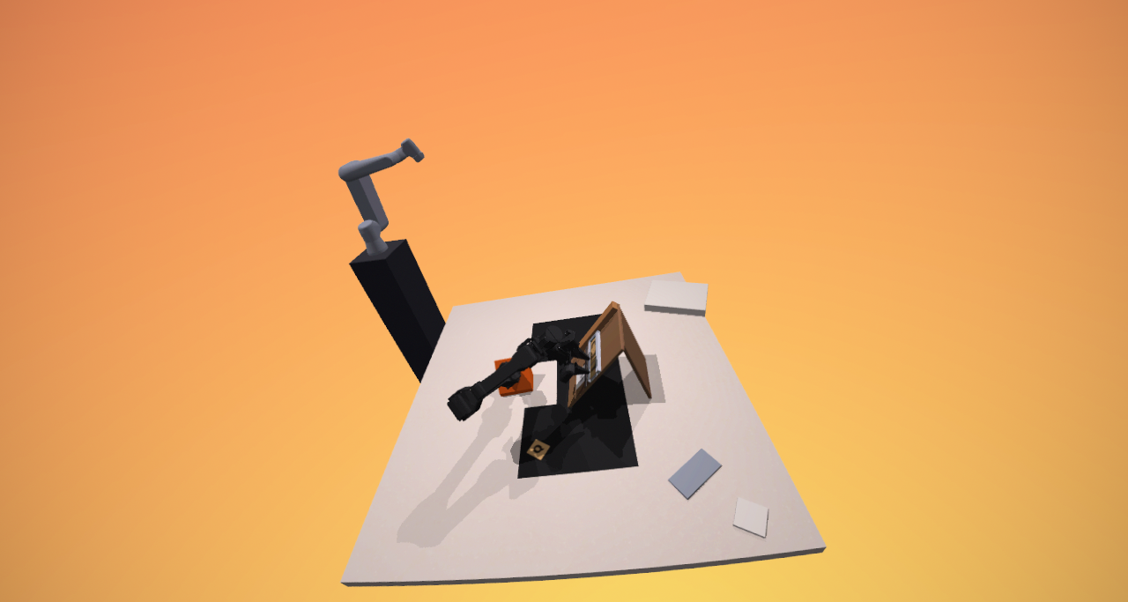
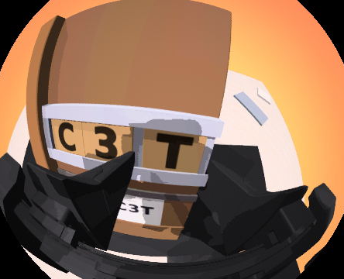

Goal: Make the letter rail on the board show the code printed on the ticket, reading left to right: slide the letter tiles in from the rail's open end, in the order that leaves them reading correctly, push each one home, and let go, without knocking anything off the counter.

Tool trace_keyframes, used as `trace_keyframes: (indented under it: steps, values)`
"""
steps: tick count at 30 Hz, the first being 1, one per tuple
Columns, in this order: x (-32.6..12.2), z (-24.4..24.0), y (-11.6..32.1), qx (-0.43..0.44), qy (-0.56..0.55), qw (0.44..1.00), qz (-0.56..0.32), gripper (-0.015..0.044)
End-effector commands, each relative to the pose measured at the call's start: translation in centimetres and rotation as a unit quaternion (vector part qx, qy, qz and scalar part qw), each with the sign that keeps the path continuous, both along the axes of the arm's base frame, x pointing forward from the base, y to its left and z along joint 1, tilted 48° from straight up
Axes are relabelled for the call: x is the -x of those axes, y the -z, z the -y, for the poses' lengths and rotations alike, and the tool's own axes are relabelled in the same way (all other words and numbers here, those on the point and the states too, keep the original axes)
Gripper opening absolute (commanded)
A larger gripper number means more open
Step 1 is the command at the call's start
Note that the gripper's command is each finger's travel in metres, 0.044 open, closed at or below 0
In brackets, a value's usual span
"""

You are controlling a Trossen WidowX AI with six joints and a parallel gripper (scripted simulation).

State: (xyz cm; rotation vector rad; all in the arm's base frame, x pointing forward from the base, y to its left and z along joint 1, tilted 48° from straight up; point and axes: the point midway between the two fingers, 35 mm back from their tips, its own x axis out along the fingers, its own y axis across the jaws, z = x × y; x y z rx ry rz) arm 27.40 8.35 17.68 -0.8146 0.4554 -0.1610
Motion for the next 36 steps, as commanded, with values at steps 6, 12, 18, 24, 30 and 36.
trace_keyframes:
  steps: [6, 12, 18, 24, 30, 36]
  values:
    - [0.6, -0.2, -0.1, -0.003, 0.001, 1.000, 0.002, 0.0295]
    - [0.9, -0.3, -0.2, -0.002, 0.001, 1.000, 0.002, 0.0295]
    - [1.3, -0.4, -0.2, -0.002, 0.001, 1.000, 0.002, 0.0295]
    - [1.6, -0.5, -0.3, -0.002, 0.001, 1.000, 0.002, 0.0295]
    - [1.8, -0.6, -0.4, -0.002, 0.001, 1.000, 0.002, 0.0295]
    - [2.0, -0.7, -0.5, -0.002, 0.001, 1.000, 0.002, 0.0295]
